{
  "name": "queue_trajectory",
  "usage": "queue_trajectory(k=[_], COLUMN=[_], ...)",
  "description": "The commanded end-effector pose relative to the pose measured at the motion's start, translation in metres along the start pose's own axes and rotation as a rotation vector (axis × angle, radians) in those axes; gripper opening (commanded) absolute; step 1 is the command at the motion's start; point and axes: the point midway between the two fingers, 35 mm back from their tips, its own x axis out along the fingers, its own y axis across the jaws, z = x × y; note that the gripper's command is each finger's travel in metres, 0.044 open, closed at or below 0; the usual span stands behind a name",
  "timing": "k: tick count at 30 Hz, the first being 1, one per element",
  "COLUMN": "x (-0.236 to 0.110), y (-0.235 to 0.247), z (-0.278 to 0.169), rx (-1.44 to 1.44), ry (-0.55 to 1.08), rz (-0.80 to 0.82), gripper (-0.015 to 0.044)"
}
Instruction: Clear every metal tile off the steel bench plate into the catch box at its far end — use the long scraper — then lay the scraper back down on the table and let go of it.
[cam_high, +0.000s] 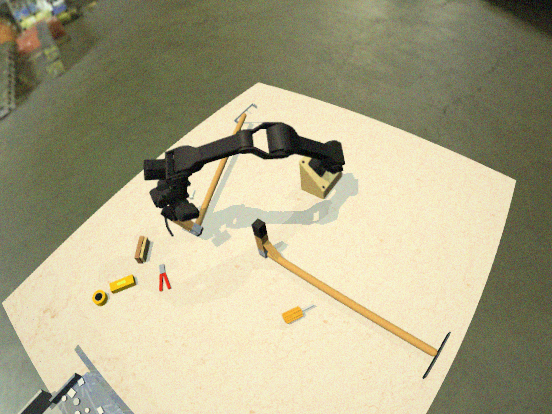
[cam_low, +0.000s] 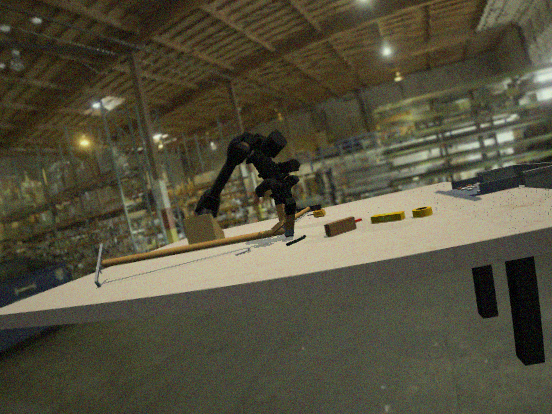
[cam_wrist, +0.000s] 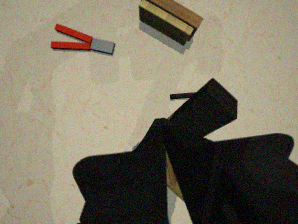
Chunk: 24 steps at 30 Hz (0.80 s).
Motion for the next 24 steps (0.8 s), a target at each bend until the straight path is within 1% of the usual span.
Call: queue_trajectory(k=[1, 24], x=[0.000, 0.009], y=[-0.009, -0.041], z=[0.002, 0.010], rx=[0.003, 0.001], ry=[-0.003, -0.004], rz=[-0.005, -0.006], gripper=[0.0000, 0.0000])
